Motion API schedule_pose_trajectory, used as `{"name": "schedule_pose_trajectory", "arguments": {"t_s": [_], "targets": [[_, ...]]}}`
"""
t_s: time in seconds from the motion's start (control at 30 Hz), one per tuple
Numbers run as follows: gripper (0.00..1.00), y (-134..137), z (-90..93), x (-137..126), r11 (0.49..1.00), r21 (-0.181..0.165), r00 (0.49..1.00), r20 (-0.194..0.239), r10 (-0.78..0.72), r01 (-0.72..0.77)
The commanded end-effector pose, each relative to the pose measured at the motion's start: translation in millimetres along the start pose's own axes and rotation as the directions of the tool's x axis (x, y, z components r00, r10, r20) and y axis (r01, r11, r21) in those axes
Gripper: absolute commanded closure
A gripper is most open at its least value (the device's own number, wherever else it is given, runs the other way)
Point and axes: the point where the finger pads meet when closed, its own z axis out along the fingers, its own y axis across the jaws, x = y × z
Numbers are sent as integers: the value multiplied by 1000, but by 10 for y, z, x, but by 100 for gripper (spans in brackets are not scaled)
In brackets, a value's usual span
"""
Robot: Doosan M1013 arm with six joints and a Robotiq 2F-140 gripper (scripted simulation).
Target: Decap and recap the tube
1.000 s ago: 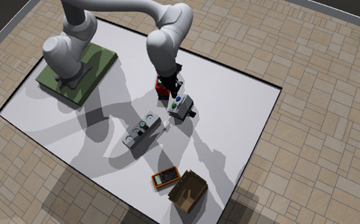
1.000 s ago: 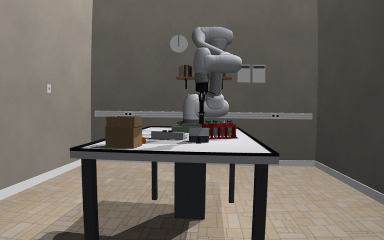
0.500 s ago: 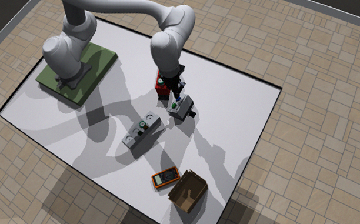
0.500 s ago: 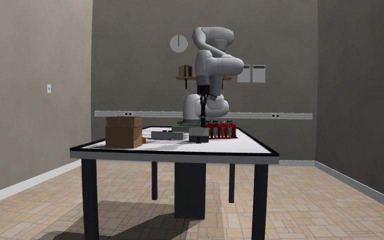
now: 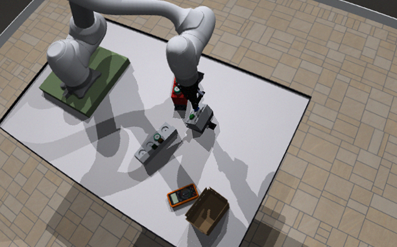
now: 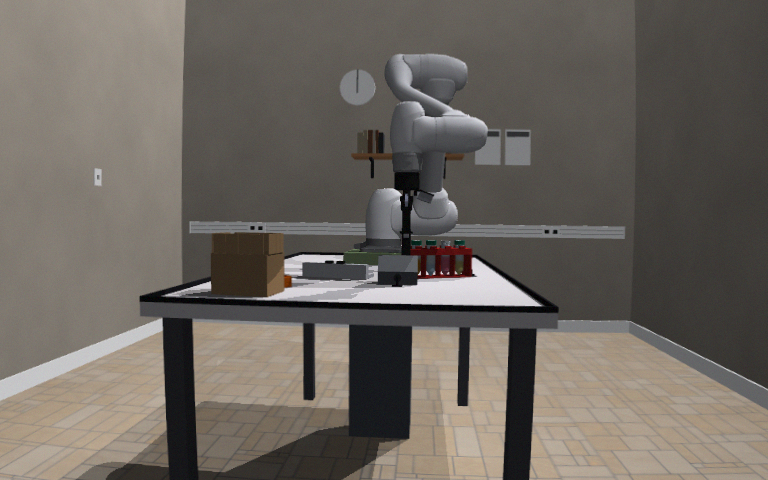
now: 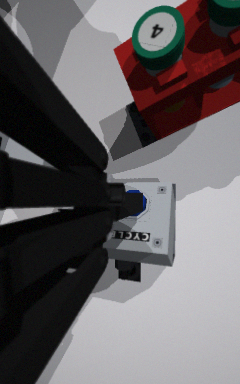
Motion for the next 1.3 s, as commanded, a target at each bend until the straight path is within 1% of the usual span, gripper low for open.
{"name": "schedule_pose_trajectory", "arguments": {"t_s": [0.0,1.27], "targets": [[90,4,2,2,1000,-1,1000,-1,0,0],[90,4,115,2,1000,-1,1000,-1,0,0]]}}
